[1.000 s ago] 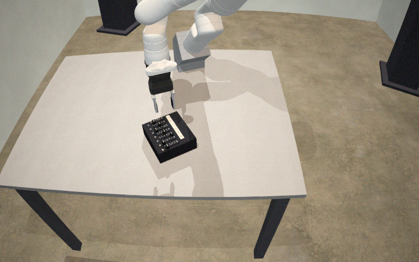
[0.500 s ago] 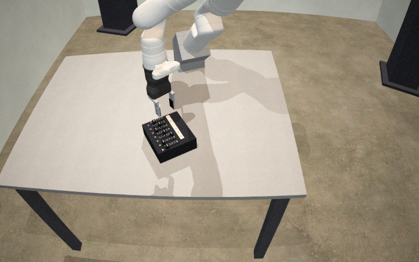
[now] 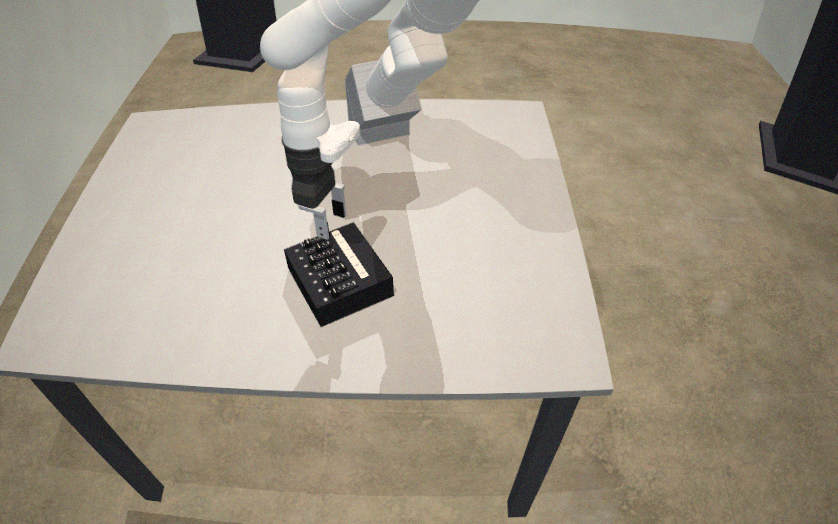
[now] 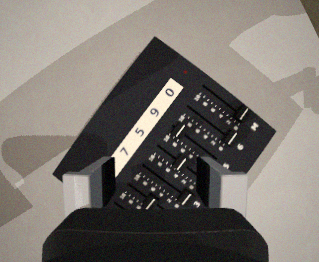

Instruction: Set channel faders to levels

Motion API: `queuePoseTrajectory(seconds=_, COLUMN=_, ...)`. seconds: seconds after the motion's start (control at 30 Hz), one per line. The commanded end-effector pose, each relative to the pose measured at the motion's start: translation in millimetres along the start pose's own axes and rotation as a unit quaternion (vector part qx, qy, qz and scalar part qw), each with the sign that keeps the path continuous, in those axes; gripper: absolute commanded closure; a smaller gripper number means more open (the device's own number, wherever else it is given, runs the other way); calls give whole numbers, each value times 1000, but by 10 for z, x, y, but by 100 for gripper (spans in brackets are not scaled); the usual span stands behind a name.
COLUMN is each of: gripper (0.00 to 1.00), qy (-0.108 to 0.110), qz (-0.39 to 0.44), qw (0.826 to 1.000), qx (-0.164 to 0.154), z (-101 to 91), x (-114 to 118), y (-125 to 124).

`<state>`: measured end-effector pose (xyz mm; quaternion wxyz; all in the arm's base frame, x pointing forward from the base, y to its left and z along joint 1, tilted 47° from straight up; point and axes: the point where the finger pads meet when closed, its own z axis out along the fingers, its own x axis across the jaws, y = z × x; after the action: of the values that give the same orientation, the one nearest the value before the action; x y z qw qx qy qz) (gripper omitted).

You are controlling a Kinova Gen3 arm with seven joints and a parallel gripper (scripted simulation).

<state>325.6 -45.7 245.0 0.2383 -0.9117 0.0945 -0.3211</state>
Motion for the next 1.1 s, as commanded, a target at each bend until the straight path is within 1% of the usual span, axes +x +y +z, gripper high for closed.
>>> queuePoseTrajectory(seconds=0.0, gripper=0, qy=0, qz=-17, qw=1000, qx=3, z=26, x=-17, y=8)
queuePoseTrajectory(seconds=0.23, gripper=0, qy=0, qz=-127, qw=992, qx=3, z=108, x=-62, y=50)
queuePoseTrajectory(seconds=0.47, gripper=0, qy=-1, qz=-226, qw=974, qx=2, z=184, x=-106, y=99)
queuePoseTrajectory(seconds=0.53, gripper=0, qy=-1, qz=-226, qw=974, qx=2, z=184, x=-106, y=99)
queuePoseTrajectory(seconds=0.83, gripper=0, qy=-3, qz=-328, qw=945, qx=2, z=264, x=-153, y=160)
queuePoseTrajectory(seconds=1.03, gripper=0, qy=-3, qz=-377, qw=926, qx=2, z=304, x=-176, y=193)
queuePoseTrajectory(seconds=1.07, gripper=0, qy=-3, qz=-377, qw=926, qx=2, z=304, x=-176, y=193)
